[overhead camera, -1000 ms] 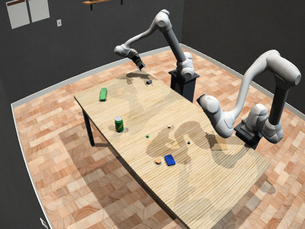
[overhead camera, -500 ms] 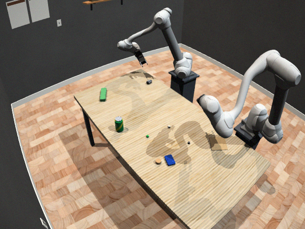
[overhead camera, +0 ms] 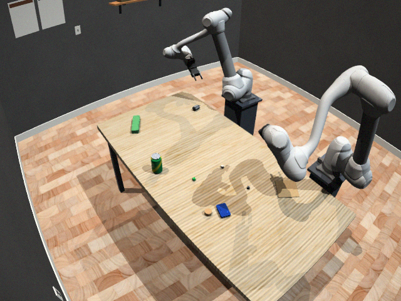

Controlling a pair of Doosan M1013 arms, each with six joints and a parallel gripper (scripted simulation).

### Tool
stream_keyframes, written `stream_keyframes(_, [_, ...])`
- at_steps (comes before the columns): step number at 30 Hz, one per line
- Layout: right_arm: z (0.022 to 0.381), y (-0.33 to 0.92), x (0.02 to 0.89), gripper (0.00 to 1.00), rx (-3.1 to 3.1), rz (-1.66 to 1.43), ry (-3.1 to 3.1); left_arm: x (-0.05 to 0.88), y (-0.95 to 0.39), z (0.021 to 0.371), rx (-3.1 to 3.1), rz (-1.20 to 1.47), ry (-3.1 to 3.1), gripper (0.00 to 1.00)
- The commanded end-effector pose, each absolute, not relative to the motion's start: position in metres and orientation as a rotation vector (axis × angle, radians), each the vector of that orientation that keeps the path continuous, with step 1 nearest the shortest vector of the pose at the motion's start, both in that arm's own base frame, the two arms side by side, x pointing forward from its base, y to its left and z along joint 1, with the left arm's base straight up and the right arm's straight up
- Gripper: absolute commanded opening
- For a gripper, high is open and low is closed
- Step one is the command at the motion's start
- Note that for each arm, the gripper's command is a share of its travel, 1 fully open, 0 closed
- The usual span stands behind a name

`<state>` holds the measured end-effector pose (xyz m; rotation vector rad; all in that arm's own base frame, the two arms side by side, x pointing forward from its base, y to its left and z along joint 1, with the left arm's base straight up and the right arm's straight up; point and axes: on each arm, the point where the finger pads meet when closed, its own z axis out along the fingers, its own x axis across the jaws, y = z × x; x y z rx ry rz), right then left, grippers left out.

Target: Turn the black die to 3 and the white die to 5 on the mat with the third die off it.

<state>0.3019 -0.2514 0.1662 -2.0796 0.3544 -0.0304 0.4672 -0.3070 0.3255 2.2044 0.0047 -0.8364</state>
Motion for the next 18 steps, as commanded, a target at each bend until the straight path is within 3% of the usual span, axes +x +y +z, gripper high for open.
stream_keyframes(1, [0.161, -0.273, 0.256, 1.00, -2.147, -0.057, 0.288, 0.467, -0.307, 0.326, 2.205, -0.835, 0.004, 1.00])
stream_keyframes(18, [0.156, -0.317, 0.086, 1.00, -2.323, -0.049, 0.026, 0.467, -0.307, 0.326, 2.205, -0.835, 0.004, 1.00])
